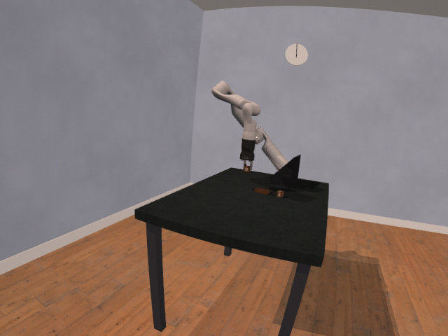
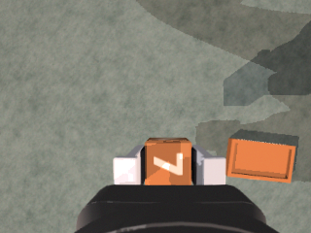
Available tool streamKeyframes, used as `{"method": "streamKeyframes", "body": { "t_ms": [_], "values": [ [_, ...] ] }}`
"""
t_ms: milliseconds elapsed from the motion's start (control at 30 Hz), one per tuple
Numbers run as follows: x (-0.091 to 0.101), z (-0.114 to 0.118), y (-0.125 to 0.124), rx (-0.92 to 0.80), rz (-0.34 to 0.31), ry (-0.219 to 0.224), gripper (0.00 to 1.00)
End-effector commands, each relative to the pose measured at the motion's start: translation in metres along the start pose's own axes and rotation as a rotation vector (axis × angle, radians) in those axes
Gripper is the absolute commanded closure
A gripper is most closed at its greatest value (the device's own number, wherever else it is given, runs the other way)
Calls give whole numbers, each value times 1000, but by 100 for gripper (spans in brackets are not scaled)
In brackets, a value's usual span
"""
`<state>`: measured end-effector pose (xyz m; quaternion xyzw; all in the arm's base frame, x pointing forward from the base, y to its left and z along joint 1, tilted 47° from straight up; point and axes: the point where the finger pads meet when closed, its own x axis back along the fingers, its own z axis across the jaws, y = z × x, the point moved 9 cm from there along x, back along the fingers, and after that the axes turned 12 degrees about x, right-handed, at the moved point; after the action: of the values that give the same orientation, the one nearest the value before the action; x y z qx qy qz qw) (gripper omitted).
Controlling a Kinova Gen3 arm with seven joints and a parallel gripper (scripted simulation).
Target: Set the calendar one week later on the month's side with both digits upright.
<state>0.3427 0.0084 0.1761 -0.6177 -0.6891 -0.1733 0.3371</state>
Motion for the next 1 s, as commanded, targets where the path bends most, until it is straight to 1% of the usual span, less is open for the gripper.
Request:
{"method": "streamKeyframes", "body": {
  "t_ms": [0,500,967],
  "values": [
    [2,0,1,-23,-5,1,40],
    [2,0,1,-118,-9,6,40],
    [2,-1,1,-144,-10,7,40]
  ]
}}
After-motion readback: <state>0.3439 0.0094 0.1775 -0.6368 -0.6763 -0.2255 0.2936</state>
